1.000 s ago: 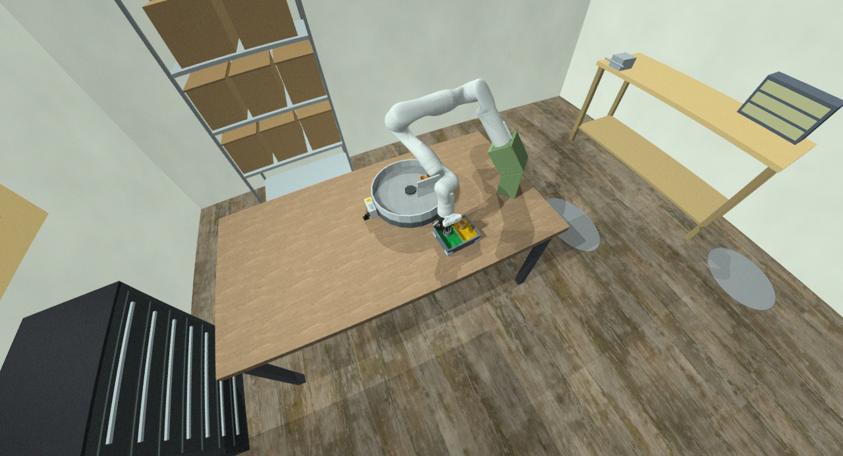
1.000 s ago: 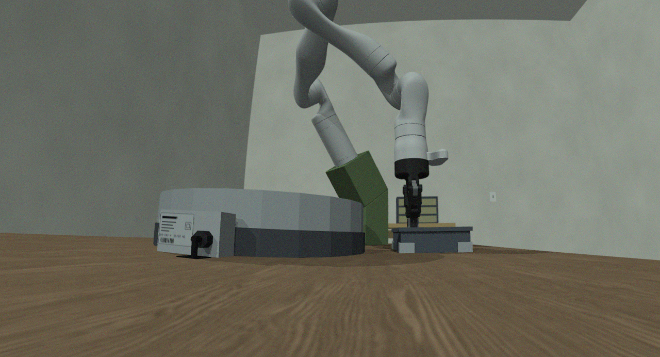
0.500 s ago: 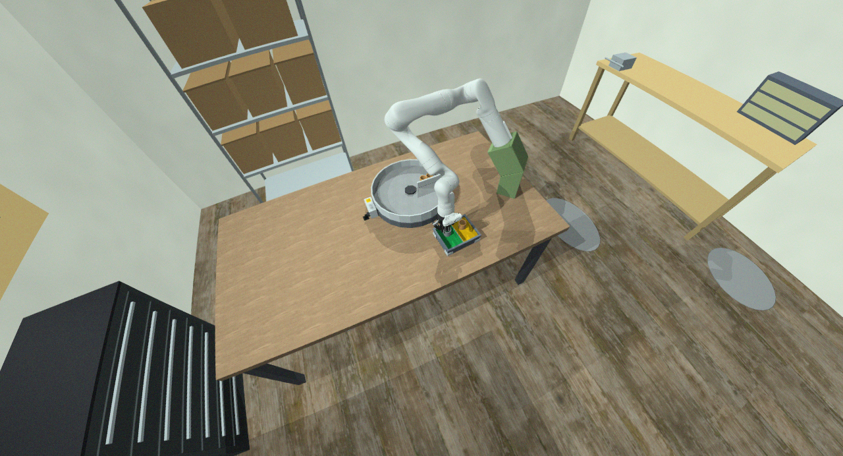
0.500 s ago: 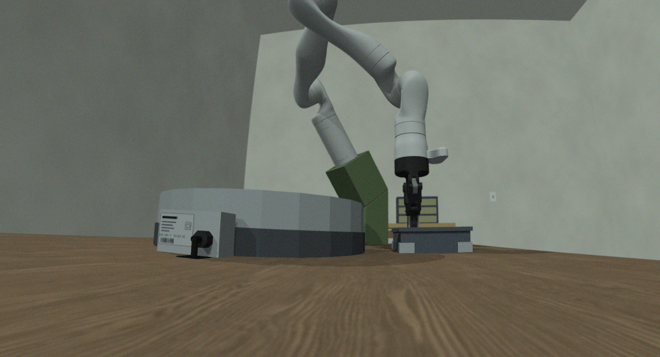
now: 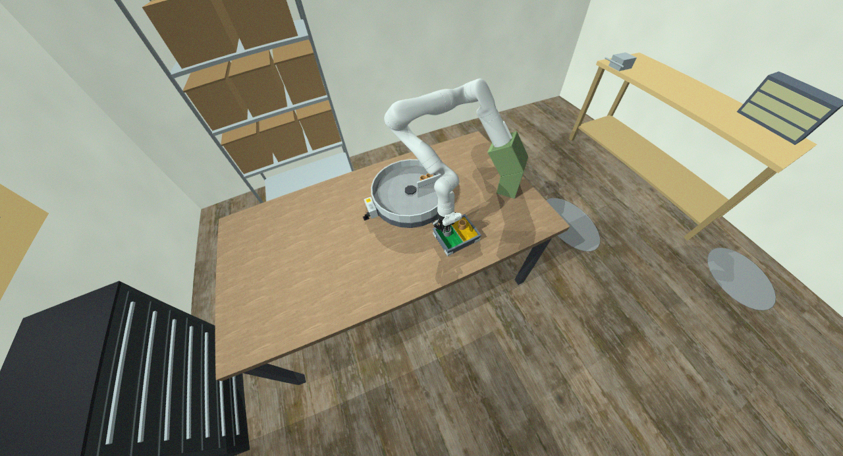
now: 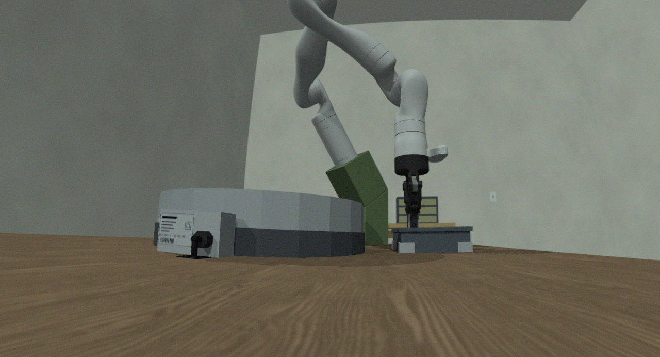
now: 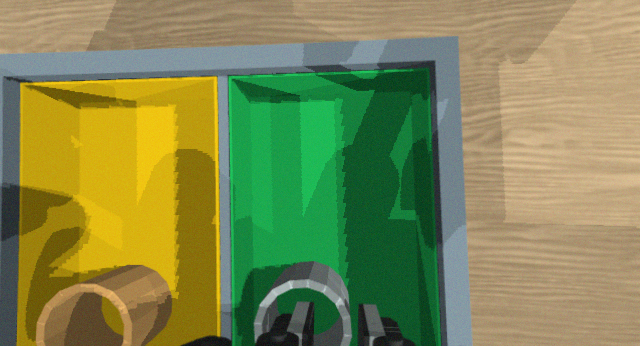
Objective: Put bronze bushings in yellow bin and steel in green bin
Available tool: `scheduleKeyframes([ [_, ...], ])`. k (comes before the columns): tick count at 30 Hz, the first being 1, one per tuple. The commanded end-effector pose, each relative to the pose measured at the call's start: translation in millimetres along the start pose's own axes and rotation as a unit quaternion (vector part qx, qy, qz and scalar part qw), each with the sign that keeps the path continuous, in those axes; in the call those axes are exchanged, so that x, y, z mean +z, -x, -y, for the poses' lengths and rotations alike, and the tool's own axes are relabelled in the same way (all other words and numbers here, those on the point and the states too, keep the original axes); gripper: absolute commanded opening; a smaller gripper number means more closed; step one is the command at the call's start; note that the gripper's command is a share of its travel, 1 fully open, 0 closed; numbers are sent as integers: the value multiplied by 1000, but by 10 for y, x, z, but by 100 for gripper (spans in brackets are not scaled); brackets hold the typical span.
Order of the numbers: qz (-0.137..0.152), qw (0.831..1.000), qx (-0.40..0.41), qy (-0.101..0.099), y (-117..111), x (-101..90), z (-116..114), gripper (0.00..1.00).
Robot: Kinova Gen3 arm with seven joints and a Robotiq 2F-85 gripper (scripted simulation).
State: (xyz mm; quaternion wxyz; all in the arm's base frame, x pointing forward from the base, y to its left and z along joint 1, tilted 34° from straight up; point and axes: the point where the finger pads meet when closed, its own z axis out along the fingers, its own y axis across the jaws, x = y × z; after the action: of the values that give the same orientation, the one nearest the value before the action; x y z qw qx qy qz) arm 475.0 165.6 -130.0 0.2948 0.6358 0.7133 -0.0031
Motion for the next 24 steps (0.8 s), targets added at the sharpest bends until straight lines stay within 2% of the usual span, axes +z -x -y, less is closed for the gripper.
scheduleKeyframes([
  [1,-1,1000,0,1,-7,-19,-6,19],
  [24,-1,1000,0,1,-7,-73,-6,19],
])
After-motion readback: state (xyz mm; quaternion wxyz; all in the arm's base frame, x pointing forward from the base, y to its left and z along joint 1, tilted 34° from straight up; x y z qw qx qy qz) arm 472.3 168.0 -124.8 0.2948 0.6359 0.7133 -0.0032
